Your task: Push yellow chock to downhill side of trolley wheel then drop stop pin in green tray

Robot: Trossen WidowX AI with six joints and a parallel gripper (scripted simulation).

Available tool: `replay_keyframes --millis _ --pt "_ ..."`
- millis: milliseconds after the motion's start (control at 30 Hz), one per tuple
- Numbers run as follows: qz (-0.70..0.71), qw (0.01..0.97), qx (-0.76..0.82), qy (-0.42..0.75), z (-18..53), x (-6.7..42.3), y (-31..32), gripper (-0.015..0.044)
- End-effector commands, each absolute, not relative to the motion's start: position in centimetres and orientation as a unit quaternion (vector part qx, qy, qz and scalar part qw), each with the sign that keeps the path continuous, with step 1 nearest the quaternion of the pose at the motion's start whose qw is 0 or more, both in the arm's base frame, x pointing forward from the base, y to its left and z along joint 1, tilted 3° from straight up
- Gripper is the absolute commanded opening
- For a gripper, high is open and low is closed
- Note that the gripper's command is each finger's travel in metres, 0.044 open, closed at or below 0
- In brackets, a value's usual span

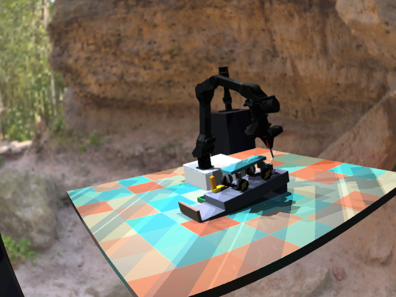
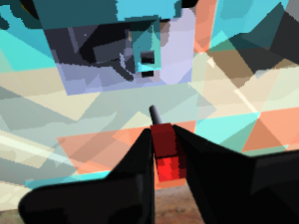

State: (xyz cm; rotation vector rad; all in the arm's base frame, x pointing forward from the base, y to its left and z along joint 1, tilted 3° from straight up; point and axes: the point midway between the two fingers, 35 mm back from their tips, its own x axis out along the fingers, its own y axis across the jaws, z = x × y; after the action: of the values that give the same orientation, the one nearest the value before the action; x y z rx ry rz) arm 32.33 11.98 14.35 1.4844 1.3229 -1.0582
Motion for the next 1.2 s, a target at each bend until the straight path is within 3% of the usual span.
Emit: replay_keyframes --millis 0,800,1167 --pt "-0.424 0.430 0.597 0.528 14.5 32.4 12.1 0.0000" --pt "-0.426 0.428 0.595 0.530 13.7 24.2 12.8 0.0000" --pt "-0.427 0.429 0.595 0.529 13.4 24.1 10.7 0.0000"
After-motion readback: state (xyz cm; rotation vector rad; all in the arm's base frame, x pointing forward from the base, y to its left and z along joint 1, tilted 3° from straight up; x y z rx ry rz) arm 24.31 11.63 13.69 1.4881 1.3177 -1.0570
